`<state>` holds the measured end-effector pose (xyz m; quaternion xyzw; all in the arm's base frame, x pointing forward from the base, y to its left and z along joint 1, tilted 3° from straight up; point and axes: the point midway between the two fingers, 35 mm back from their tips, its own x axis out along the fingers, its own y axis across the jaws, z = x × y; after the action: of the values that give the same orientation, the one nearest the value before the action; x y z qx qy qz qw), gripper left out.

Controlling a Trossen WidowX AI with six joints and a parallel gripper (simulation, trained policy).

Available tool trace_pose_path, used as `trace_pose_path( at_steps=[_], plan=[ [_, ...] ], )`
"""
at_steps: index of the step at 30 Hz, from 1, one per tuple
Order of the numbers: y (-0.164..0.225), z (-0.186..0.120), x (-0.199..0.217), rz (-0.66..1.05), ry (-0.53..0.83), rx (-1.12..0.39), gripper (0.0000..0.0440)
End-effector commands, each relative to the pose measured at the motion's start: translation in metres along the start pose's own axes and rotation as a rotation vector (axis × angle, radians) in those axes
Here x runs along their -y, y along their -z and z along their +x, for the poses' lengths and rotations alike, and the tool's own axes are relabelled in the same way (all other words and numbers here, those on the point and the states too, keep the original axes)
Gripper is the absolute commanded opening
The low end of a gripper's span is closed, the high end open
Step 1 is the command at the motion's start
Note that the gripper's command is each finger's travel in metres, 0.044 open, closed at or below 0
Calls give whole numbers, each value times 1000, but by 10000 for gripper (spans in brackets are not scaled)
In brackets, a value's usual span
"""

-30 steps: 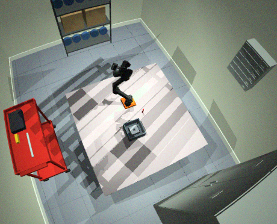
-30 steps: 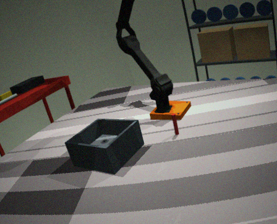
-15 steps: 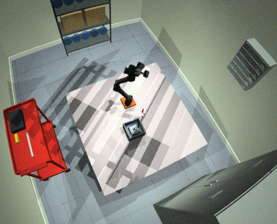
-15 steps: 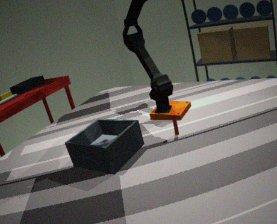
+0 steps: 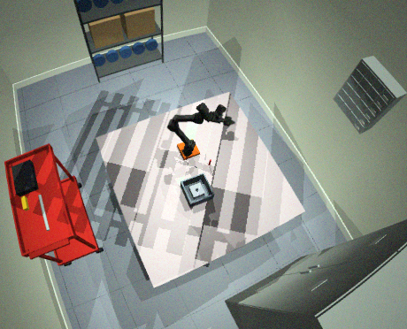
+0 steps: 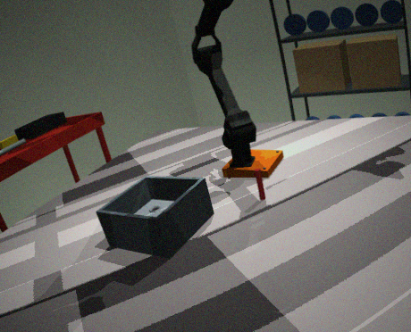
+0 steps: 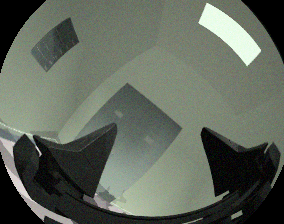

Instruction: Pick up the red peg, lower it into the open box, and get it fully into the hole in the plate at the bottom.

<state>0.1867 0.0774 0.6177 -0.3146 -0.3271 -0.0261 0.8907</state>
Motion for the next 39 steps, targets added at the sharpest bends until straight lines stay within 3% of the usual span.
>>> trace_pose_path(
  at_steps=[1,19,39],
  plan=[
    [29,2,-34,57,-101,-95,440],
    [149,-36,-130,346,-337,-616,440],
    [240,-128,-200,643,-338,-1258,440]
  ],
)
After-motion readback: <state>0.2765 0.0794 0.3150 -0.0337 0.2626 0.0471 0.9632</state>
